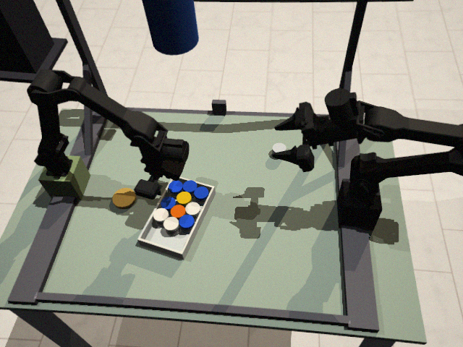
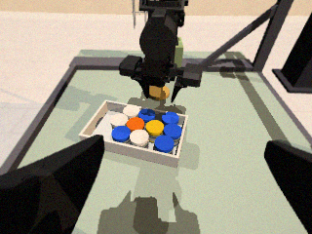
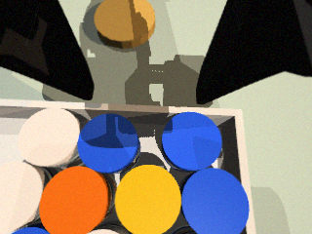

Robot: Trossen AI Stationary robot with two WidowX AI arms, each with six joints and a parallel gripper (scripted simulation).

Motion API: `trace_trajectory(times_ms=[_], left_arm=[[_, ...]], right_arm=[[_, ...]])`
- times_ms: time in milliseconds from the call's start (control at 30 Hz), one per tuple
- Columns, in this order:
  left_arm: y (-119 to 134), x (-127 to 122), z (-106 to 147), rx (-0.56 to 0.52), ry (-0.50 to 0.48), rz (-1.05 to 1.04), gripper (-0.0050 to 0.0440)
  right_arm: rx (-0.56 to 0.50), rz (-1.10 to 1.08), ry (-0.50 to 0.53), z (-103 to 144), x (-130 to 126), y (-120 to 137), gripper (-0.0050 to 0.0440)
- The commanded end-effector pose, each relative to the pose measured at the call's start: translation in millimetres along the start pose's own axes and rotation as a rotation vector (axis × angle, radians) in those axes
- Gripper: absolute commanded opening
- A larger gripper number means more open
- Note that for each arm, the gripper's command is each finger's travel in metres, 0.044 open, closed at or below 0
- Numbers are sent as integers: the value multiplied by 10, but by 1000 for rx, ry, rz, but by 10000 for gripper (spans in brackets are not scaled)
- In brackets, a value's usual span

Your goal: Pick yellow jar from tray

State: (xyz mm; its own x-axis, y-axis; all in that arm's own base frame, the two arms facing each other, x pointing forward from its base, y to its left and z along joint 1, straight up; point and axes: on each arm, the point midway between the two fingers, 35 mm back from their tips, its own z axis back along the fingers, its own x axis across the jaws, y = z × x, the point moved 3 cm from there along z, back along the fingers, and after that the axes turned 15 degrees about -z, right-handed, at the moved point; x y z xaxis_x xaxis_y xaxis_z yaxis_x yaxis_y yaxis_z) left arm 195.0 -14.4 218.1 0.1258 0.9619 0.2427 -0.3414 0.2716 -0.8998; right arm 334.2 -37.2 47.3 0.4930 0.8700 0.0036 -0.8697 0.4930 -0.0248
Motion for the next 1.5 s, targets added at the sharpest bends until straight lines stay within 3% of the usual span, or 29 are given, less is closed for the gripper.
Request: trace_trajectory(times_ms=[0, 233, 1067, 1467], left_arm=[[-51, 22, 15, -13, -7, 0, 440], [-51, 22, 15, -13, -7, 0, 440], [-51, 22, 15, -13, -7, 0, 440], [-51, 22, 15, -13, -7, 0, 440]], right_arm=[[-62, -58, -9, 81, 17, -158, 327], [-132, -331, -49, 74, 102, -402, 327], [53, -1365, -28, -29, 234, -538, 327], [5, -1582, 5, -104, 196, -616, 327]])
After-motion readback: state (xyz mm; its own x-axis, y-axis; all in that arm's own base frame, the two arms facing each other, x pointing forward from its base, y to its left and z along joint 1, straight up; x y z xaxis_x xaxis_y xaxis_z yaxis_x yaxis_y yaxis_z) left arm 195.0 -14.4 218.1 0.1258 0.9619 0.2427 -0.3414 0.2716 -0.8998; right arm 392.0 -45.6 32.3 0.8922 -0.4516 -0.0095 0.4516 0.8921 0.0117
